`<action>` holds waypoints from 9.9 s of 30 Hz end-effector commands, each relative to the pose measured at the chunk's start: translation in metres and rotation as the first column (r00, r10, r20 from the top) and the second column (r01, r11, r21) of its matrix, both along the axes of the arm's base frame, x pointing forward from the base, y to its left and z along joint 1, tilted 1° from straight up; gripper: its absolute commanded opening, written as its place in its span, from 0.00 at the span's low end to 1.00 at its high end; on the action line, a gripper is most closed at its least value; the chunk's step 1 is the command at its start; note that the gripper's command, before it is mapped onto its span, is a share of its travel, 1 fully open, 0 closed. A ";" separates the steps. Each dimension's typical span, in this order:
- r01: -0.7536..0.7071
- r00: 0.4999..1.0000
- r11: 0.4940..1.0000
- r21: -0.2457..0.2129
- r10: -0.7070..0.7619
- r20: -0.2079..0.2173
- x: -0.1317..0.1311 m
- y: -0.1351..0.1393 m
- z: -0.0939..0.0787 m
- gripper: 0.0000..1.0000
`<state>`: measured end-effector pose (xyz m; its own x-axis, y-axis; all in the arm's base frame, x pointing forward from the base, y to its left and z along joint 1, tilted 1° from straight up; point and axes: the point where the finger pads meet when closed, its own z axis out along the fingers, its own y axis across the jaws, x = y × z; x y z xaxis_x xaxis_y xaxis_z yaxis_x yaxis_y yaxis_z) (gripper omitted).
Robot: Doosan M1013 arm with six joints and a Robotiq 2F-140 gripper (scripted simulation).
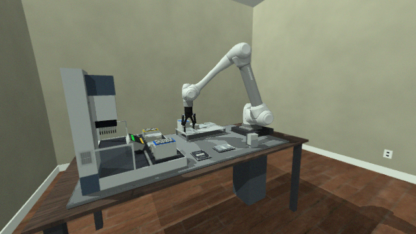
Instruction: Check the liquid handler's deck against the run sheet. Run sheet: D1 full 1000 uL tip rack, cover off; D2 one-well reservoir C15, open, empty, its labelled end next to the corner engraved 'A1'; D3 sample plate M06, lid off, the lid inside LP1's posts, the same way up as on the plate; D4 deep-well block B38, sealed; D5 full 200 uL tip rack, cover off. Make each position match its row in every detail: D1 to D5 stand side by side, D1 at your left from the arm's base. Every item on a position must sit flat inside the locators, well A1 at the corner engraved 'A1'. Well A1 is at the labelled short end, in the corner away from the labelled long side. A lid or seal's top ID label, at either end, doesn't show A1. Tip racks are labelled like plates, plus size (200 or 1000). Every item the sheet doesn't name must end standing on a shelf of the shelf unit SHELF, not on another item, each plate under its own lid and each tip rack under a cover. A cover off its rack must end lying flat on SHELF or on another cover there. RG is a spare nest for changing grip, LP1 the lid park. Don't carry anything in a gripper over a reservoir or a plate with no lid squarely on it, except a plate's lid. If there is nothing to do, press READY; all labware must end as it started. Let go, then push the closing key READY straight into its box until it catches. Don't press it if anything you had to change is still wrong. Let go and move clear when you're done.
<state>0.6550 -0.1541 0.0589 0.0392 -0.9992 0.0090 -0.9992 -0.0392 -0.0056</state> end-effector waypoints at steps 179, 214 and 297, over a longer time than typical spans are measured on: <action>0.000 1.000 1.000 0.000 0.000 0.002 -0.001 0.001 0.158 0.67; 0.000 1.000 1.000 0.000 0.000 0.002 -0.001 0.002 0.210 0.67; -0.978 0.209 0.209 -0.001 0.978 -0.013 0.084 0.002 0.219 0.10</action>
